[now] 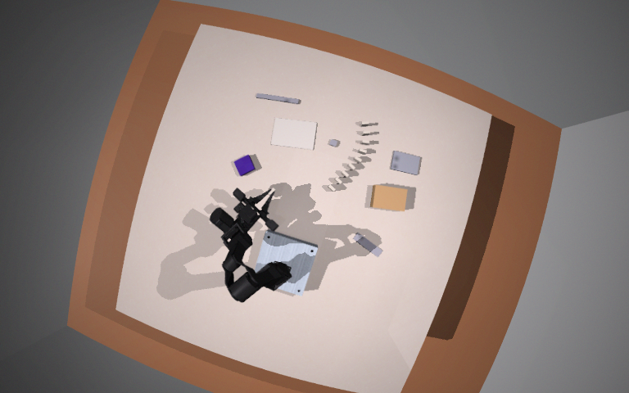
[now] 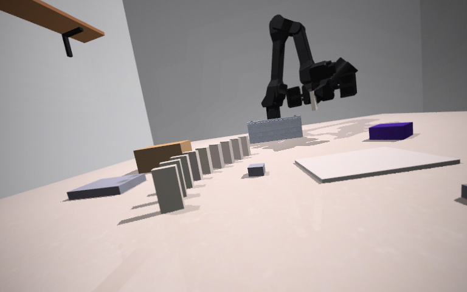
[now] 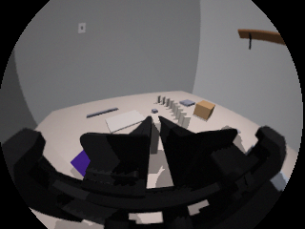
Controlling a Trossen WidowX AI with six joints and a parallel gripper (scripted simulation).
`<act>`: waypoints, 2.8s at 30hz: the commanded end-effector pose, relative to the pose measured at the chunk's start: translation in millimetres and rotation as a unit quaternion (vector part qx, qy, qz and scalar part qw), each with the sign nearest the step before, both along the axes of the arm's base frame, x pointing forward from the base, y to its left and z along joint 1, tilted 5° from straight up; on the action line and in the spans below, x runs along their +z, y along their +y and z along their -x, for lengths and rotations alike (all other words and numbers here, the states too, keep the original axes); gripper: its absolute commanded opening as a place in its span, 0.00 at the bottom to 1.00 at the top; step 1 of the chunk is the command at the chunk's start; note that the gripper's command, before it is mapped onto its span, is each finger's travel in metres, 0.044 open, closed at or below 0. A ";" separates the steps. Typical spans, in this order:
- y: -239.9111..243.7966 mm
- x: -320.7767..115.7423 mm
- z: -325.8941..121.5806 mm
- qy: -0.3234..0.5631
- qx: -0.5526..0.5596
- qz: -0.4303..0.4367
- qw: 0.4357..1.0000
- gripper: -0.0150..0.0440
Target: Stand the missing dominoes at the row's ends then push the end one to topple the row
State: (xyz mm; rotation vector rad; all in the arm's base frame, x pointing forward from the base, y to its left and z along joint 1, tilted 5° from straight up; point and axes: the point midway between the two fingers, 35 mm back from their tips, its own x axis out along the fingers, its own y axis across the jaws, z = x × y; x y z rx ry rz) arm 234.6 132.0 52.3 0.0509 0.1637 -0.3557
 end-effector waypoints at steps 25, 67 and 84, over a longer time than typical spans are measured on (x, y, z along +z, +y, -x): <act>-4.3 -60.3 1.3 0.003 0.001 0.005 1.000 0.30; -9.3 -56.0 1.3 0.002 0.000 0.004 1.000 1.00; 10.3 -61.0 -35.6 0.226 0.091 0.186 0.952 1.00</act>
